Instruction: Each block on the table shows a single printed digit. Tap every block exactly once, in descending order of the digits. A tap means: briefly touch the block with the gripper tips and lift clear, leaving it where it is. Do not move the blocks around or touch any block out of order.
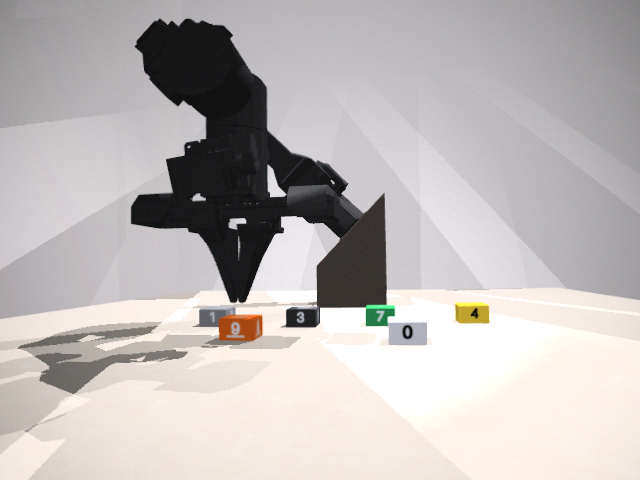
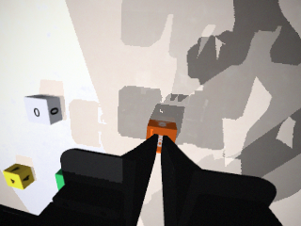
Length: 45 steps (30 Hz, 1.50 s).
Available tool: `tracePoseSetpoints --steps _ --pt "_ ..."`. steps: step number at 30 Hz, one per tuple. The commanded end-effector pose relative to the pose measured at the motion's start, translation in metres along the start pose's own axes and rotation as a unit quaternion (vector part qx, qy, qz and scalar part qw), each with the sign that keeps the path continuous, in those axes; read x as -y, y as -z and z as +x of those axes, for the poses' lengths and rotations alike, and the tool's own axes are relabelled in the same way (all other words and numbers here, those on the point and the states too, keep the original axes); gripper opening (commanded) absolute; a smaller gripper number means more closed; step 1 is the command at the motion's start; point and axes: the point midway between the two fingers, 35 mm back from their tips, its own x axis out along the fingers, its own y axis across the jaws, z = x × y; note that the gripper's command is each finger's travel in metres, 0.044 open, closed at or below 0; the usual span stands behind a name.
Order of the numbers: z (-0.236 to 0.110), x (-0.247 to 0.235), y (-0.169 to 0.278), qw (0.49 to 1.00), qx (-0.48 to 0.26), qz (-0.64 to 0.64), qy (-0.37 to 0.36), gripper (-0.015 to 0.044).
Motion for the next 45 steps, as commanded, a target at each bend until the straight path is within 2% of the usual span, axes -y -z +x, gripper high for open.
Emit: tracePoseSetpoints --steps 1,15,19,25,31,38,40,45 --pt "0.01 0.0 0.002 1.0 -0.005 -0.004 0.003 0.002" --pt "0.019 0.0 0.002 1.0 -0.005 -0.004 0.003 0.002" --pt "-0.009 0.0 0.002 1.0 -0.005 -0.003 0.003 0.002" --pt "-0.014 0.0 0.002 1.0 -0.005 -0.004 0.003 0.002" --pt "-0.089 -0.001 0.001 1.0 -0.005 -0.004 0.001 0.002" --pt "-0.092 -0.001 0.001 1.0 -0.005 -0.004 0.001 0.002" --pt "-0.093 -0.015 0.006 1.0 -0.005 -0.004 -0.001 0.002" --pt "-0.096 -0.092 0.054 1.0 -0.005 -0.006 -0.009 0.002"
